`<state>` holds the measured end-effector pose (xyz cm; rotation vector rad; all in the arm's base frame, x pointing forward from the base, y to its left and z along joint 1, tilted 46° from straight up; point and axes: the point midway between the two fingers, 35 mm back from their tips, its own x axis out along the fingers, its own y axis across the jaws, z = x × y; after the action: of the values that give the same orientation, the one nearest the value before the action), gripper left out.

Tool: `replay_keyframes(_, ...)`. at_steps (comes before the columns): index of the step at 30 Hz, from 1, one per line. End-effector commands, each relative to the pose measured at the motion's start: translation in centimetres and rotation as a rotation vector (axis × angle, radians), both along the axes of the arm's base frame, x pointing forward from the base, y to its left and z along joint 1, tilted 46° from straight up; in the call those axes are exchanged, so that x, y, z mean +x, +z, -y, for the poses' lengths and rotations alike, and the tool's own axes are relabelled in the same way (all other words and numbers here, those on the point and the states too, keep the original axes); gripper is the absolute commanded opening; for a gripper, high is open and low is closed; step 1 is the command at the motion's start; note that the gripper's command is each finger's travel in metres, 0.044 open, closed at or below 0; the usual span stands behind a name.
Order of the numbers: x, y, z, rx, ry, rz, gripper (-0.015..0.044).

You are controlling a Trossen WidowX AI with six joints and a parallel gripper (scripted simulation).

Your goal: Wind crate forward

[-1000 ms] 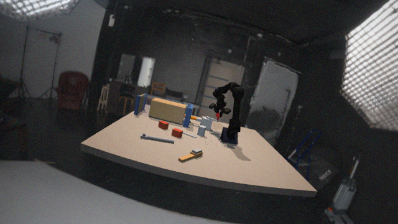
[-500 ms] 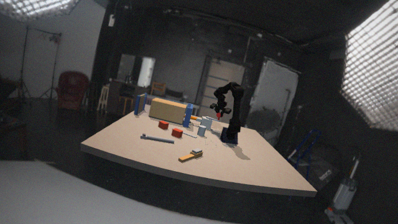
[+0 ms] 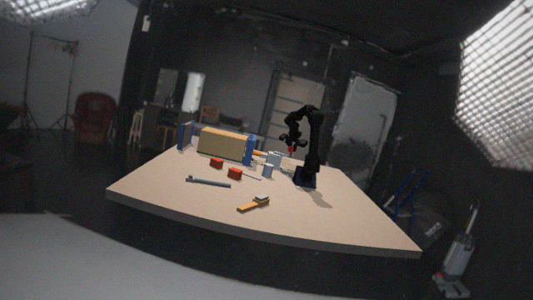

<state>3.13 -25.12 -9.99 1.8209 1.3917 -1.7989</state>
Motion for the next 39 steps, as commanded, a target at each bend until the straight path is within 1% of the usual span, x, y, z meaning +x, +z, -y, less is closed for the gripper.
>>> replay_keyframes(1,-0.2,-1.1,0.9,-0.019,0.006,-0.003,0.0)
replay_keyframes(24,-0.4,-3.1,2.9,-0.021,0.006,-0.003,0.0)
replay_keyframes(39,0.3,-4.9,4.9,-0.023,0.006,-0.003,0.0)
